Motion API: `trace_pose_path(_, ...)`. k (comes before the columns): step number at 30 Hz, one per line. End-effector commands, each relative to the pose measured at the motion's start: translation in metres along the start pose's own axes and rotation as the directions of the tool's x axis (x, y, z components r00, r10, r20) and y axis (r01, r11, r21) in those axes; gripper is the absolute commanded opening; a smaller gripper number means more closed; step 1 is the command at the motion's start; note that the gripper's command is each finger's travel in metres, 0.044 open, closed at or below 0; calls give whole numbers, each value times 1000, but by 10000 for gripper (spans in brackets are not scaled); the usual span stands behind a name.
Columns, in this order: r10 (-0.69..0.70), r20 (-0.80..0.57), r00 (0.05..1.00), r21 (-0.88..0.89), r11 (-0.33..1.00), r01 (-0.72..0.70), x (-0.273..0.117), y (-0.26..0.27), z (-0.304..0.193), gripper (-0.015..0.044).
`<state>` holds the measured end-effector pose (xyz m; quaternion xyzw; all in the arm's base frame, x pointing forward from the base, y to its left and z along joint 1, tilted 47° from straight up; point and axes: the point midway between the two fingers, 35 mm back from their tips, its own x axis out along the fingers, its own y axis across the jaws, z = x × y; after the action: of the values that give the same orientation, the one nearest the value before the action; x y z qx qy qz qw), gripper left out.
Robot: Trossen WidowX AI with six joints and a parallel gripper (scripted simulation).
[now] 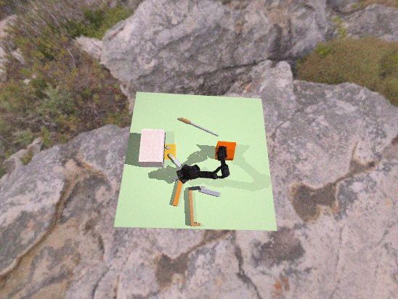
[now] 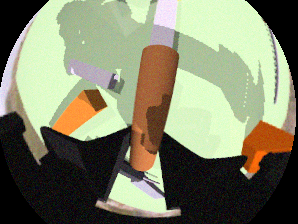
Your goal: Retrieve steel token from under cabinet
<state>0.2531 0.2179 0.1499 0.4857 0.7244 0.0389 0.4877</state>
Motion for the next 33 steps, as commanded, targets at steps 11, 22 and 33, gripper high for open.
trace_pose_path(11, 5, 20, 1000, 0, 1000, -5, -3, 2, -18, 0)
trace_pose_path(22, 6, 19, 1000, 0, 1000, -6, -2, 2, -34, 0)
trace_pose_path(33, 6, 19, 1000, 0, 1000, -6, -2, 3, -50, 0)
